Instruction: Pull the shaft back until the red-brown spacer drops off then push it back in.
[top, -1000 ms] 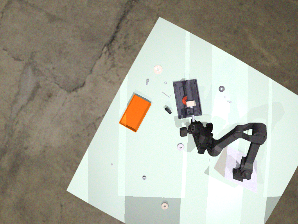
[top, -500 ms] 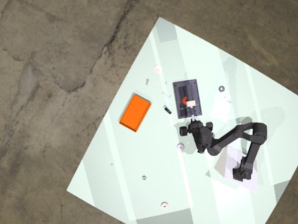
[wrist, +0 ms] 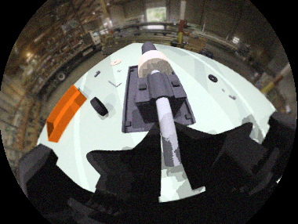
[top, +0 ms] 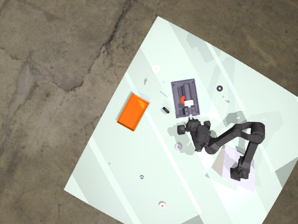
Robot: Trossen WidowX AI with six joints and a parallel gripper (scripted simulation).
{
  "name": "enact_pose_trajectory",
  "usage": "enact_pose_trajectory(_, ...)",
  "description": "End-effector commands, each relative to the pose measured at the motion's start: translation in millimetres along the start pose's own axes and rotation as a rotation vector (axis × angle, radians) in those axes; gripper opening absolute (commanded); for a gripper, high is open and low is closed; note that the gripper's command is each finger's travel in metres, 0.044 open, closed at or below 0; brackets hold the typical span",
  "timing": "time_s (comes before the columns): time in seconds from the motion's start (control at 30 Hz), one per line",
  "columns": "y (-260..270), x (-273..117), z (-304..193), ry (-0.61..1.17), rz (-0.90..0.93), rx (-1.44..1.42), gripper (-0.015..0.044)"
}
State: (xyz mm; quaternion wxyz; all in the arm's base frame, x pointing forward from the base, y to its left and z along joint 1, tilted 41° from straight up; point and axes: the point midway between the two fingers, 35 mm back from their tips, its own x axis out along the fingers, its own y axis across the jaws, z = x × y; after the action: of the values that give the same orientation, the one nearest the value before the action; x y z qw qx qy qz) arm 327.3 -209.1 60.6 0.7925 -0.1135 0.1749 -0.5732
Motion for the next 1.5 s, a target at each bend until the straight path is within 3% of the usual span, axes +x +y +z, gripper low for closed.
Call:
enact_pose_trajectory(0.0, 2.1, 2.1, 5.1, -0.007, 0.004, 0.009, 0.0)
enact_pose_trajectory(1.47, 1.9, 6.9, 10.0, -0.008, 0.004, 0.009, 0.0)
